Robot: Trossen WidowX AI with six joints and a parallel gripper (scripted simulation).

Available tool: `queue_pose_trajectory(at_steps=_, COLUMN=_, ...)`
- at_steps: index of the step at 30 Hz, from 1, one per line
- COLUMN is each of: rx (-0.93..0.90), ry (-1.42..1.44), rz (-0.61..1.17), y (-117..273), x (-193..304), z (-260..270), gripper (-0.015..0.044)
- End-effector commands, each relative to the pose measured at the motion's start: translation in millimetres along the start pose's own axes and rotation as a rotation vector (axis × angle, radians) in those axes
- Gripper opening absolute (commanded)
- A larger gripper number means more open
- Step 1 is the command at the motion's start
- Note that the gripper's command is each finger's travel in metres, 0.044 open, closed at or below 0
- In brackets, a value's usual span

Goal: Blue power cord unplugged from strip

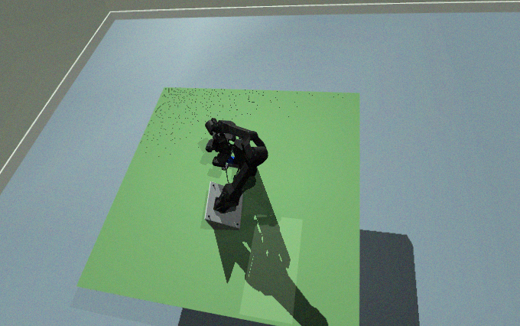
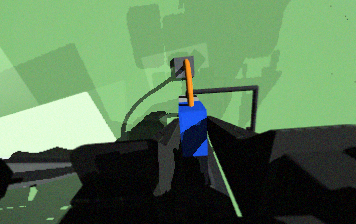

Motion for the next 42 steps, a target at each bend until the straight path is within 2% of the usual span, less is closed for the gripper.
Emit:
queue_pose_trajectory(at_steps=1, rx=0.004, ry=-0.004, rz=0.0, y=0.3, x=-1.5, z=-0.9, gripper=0.0)
queue_pose_trajectory(at_steps=42, rx=0.004, ry=0.001, rz=-0.001, y=7.0, x=-65.6, z=3.2, gripper=0.0)
Point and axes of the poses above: the point midway between the two fingers, 35 mm back from their tips, its own y axis back along the fingers, its own z axis across the jaws, x = y × z, the point moved 2 cm from there along y, back along the fingers, and after that the axes turned 3 degrees about -y, right-handed, at the moved point
